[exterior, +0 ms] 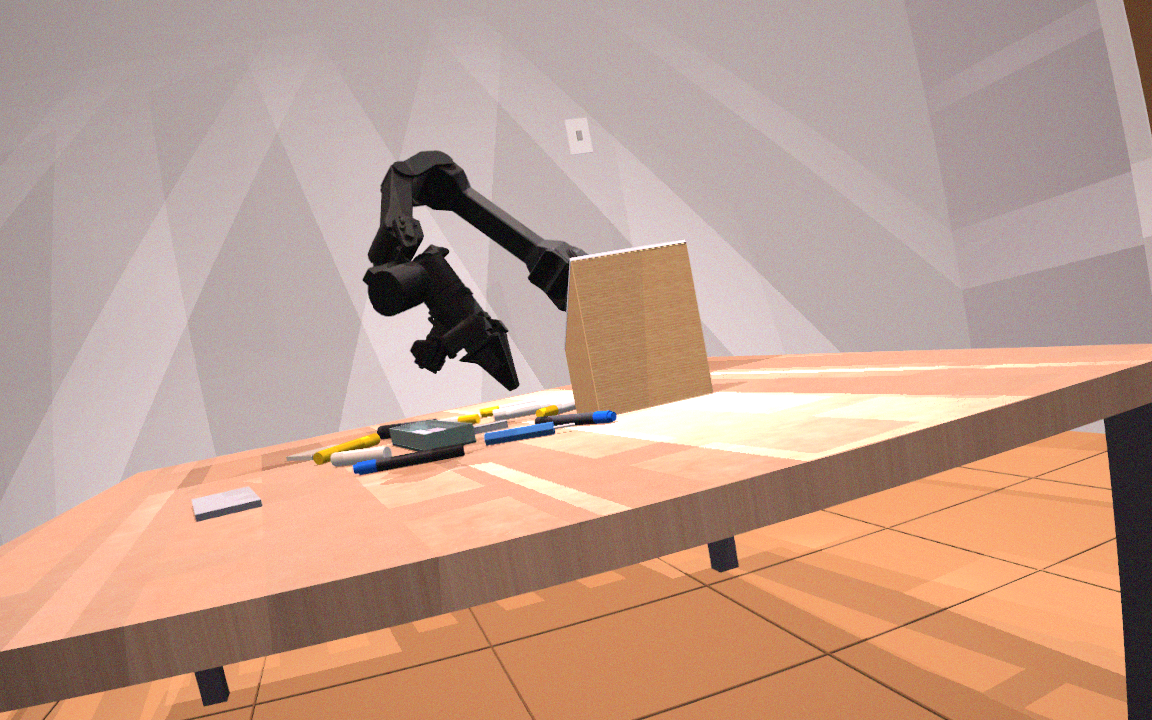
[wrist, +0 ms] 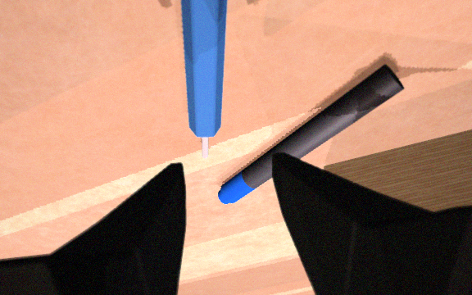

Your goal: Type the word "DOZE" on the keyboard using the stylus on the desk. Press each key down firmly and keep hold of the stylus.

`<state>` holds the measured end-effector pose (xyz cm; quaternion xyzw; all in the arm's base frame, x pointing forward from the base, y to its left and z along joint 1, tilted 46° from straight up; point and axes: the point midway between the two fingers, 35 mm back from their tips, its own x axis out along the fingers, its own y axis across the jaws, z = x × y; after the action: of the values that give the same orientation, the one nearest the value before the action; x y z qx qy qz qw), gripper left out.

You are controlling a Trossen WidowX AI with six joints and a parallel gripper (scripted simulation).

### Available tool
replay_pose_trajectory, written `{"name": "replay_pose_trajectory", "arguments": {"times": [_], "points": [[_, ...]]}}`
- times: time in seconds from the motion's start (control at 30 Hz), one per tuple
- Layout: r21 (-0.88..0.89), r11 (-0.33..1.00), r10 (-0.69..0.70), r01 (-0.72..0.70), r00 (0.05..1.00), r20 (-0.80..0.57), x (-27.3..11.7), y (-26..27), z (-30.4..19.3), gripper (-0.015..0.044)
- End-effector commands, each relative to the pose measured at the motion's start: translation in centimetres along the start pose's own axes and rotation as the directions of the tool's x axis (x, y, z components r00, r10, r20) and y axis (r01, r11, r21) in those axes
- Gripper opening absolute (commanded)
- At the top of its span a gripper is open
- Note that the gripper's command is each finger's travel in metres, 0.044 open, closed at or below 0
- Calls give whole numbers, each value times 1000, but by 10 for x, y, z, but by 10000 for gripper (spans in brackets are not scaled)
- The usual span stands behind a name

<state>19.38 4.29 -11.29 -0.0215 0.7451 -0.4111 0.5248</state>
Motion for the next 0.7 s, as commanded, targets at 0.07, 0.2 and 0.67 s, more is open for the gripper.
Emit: {"name": "replay_pose_trajectory", "arguments": {"times": [0.07,0.2,0.67], "points": [[77,997,-1,5,998,-59,7,6,-9,150],[77,997,-1,5,998,-59,8,6,-9,150],[77,997,-1,6,998,-59,18,6,-2,150]]}}
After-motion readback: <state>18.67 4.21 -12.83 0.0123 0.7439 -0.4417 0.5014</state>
